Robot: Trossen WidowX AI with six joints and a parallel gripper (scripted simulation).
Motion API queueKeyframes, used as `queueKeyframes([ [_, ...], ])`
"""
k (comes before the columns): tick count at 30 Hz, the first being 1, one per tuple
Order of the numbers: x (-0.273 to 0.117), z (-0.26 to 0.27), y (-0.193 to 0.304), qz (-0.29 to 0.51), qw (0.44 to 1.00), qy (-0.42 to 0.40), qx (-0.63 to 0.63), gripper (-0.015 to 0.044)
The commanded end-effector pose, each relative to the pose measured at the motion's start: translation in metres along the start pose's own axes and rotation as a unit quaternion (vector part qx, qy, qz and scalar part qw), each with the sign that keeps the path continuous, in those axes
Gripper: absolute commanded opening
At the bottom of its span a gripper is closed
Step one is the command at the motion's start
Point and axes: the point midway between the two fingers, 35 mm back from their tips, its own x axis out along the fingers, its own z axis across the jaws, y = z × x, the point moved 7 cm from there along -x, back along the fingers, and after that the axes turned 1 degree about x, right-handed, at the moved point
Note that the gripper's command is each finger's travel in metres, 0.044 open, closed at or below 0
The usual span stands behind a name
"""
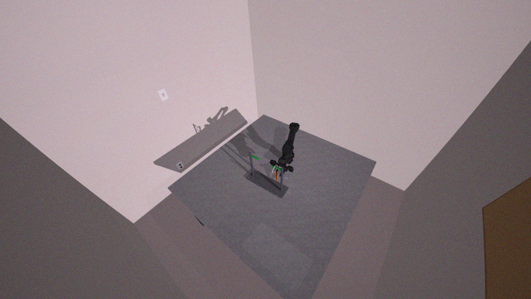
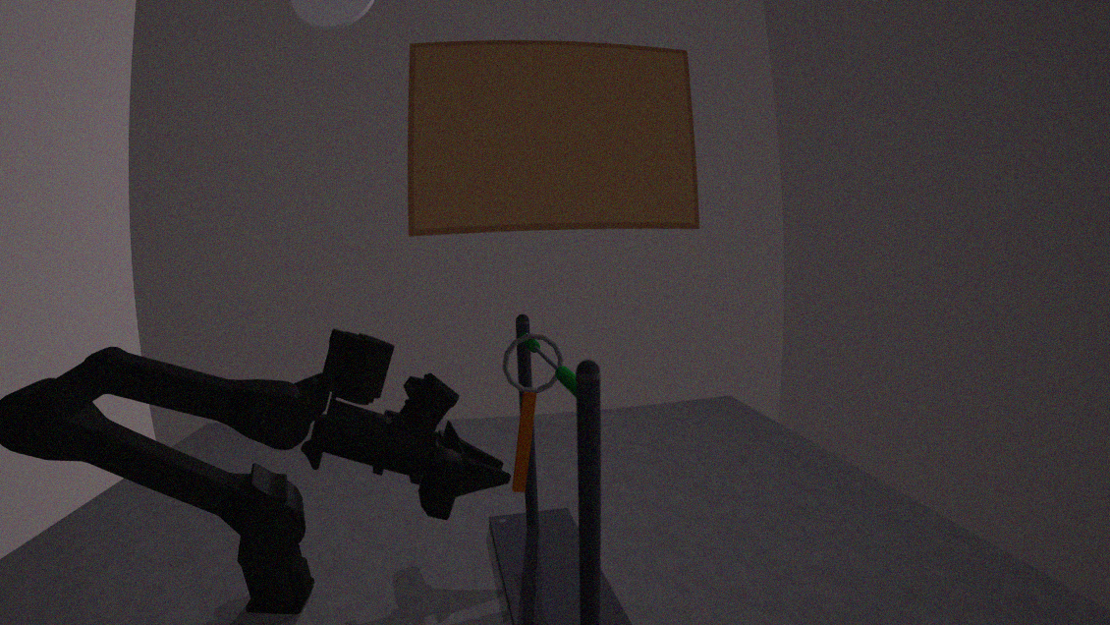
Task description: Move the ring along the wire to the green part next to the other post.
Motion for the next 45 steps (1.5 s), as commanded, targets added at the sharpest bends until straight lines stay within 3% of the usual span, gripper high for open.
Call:
queueKeyframes([
  [1,-0.002,-0.001,0.0,-0.002,1.0,0.003,0.002,0.016],
  [26,-0.002,-0.001,0.0,-0.002,1.0,0.003,0.002,0.016],
  [37,-0.047,-0.002,0.003,-0.001,1.0,0.0,0.0,0.044],
  [45,-0.047,-0.002,0.003,-0.001,1.0,0.0,0.0,0.044],
])
